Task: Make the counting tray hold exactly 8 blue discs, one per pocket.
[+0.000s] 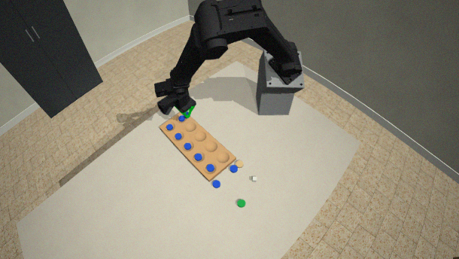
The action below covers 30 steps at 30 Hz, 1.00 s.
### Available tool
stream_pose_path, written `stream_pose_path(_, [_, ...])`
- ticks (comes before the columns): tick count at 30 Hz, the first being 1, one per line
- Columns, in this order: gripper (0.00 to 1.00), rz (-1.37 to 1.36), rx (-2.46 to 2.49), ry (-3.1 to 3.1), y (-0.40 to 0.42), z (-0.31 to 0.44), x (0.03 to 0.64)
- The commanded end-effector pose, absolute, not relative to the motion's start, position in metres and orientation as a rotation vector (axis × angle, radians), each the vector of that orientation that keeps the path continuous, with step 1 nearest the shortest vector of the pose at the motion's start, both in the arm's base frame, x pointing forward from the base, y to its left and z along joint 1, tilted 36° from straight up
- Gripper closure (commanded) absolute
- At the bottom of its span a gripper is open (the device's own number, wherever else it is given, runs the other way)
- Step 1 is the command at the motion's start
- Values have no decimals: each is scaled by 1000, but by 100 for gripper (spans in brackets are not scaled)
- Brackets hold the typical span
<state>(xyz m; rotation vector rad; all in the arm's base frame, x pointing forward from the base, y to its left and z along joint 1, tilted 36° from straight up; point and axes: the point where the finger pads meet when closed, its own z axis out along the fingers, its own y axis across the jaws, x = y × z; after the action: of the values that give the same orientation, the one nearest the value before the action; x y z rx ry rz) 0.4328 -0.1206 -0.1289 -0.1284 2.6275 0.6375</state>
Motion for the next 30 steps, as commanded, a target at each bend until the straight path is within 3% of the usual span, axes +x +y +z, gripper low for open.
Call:
stream_pose_path(1, [100, 651, -153, 2635, -97, -165, 450])
stream_pose_path(30, [100, 660, -149, 2640, -73, -204, 464])
